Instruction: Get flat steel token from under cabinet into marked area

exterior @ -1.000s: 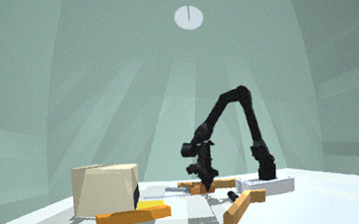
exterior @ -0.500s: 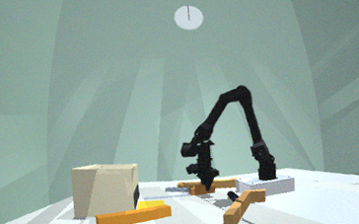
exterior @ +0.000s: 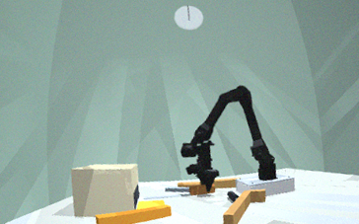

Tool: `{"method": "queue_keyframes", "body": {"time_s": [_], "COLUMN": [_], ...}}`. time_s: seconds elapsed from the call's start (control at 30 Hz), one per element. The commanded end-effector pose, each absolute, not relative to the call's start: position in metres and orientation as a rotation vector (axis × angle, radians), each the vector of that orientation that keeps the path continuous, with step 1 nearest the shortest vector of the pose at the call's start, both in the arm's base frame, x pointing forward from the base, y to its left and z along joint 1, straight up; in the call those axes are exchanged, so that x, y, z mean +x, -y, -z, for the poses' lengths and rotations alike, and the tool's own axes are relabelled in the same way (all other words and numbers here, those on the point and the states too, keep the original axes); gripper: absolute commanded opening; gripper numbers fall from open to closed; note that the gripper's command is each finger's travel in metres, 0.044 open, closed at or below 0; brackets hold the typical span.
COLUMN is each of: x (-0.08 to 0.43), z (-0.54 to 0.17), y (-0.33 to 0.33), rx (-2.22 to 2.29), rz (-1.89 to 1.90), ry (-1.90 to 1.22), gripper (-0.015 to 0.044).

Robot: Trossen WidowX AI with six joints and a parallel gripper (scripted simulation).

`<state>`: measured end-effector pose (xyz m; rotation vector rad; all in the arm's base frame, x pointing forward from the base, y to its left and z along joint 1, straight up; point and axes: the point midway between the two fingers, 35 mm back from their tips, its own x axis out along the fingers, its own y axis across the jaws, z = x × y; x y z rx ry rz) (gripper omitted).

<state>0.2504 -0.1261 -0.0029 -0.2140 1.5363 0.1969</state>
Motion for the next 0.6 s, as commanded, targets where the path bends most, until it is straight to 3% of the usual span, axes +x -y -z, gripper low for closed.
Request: {"method": "queue_keyframes", "body": {"time_s": [0.0,0.13,0.27,0.57], "x": [0.2487,0.246,0.2493,0.2493], "z": [0.0047,0.0072,0.0045,0.0045], "y": [0.1258,0.126,0.127,0.127], "rx": [-0.213,-0.213,-0.214,-0.214], "rz": [-0.199,-0.198,-0.193,-0.193], "ry": [-1.537,-1.537,-1.533,-1.533], "gripper": [0.027,0.027,0.0165,0.0105]}}
